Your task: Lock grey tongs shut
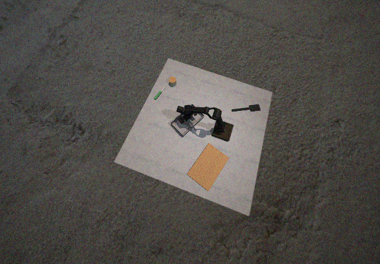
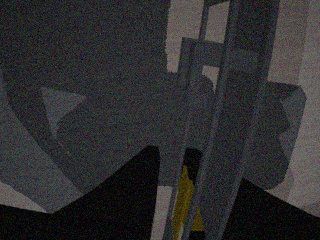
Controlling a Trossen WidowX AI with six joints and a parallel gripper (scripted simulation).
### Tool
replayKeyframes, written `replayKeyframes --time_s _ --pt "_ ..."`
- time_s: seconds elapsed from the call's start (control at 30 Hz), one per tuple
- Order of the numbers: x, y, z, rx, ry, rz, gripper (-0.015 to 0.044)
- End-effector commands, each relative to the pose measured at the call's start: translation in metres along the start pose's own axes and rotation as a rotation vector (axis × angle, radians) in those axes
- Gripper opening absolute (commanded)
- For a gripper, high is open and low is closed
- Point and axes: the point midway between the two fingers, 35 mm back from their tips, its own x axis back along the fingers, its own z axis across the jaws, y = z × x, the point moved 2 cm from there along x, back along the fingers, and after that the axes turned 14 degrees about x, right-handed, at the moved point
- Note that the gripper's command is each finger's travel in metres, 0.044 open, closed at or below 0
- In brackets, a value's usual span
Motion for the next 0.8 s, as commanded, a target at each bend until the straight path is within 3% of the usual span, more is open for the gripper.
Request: replayKeyframes --time_s 0.0,0.13,0.4,0.77 --pt "0.000 0.000 -0.001 0.000 -0.006 -0.001 -0.0143" --pt "0.023 0.004 0.001 -0.001 -0.006 -0.003 -0.0150" --pt "0.124 0.000 0.002 -0.004 -0.010 -0.007 -0.0150" --pt "0.126 -0.001 0.002 -0.004 -0.010 -0.007 -0.0150"
